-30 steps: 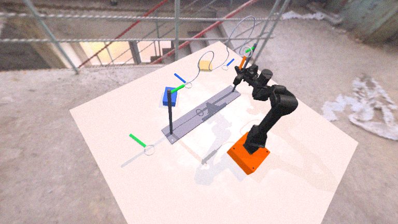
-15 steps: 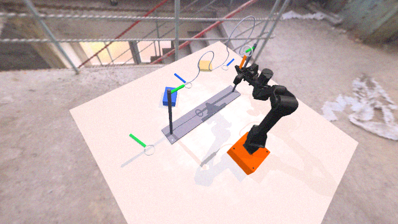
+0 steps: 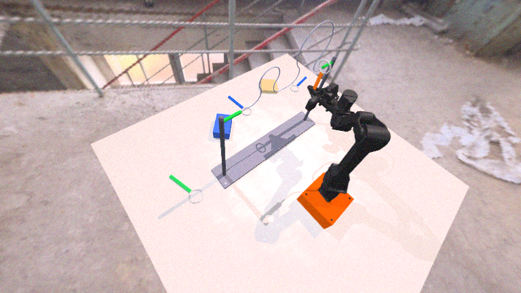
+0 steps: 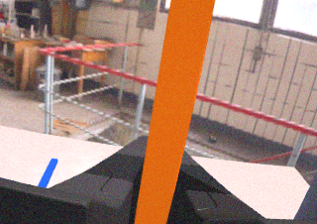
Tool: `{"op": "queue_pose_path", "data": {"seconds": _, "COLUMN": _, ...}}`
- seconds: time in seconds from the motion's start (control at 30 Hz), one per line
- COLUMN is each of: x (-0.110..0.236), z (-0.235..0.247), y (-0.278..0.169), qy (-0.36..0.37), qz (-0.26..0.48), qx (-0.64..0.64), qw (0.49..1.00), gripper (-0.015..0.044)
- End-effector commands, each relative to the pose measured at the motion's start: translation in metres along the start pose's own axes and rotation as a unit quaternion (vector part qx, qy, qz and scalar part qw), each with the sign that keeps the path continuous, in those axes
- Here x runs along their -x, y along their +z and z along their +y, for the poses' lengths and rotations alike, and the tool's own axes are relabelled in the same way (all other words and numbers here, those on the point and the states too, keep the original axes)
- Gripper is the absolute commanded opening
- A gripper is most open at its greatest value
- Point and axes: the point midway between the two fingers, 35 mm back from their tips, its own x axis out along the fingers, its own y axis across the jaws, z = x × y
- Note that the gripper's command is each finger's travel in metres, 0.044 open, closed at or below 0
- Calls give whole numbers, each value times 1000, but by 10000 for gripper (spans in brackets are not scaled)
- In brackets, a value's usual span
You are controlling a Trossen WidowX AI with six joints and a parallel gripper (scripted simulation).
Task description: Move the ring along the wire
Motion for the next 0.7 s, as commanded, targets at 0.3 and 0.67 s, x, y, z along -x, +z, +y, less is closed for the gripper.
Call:
{"op": "queue_pose_path", "data": {"seconds": 0.3, "x": 0, "z": 8, "y": 2, "qy": 2, "qz": -1, "qx": 3, "qw": 1000, "gripper": -150}}
{"op": "queue_pose_path", "data": {"seconds": 0.67, "x": 0, "z": 19, "y": 2, "qy": 4, "qz": -1, "qx": 1, "qw": 1000, "gripper": -150}}
